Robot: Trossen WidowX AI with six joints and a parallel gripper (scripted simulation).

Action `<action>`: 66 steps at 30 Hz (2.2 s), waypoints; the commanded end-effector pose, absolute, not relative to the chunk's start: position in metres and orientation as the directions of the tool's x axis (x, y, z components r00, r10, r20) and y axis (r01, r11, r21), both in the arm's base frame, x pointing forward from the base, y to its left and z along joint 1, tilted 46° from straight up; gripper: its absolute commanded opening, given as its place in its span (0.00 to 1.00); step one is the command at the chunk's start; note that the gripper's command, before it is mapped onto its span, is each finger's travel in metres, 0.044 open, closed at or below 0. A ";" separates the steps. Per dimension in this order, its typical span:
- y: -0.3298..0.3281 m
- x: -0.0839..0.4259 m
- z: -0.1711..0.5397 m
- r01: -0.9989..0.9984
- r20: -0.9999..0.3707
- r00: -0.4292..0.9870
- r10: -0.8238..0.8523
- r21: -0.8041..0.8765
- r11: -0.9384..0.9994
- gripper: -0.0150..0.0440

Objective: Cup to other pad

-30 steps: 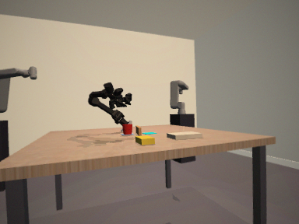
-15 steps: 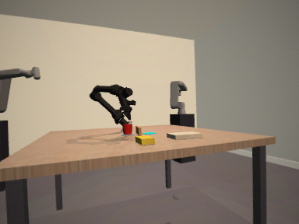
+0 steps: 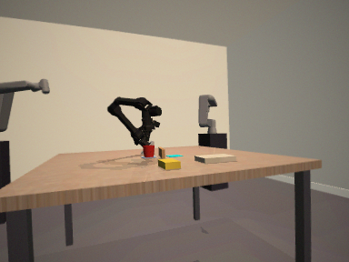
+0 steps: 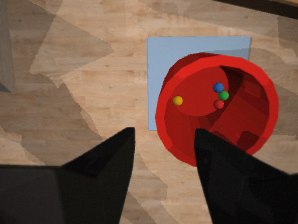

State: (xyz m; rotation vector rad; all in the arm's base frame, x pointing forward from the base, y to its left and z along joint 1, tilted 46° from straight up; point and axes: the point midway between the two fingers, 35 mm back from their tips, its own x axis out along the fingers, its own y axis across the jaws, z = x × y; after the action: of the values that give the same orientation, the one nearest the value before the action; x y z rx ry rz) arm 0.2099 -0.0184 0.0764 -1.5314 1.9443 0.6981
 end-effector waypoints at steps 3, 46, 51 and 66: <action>-0.021 0.210 0.075 -0.977 -0.697 -0.191 -0.691 0.070 0.200 0.50; -0.065 0.197 0.031 -0.977 -0.695 -0.191 -0.693 0.069 0.200 0.50; -0.063 0.197 0.031 -0.976 -0.698 -0.195 -0.689 0.070 0.206 0.36; -0.061 0.198 0.033 -0.976 -0.698 -0.195 -0.689 0.070 0.205 0.25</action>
State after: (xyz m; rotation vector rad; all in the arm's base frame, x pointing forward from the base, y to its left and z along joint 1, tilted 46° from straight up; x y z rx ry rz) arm 0.1978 -0.0627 0.0316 -1.5446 1.9538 0.7088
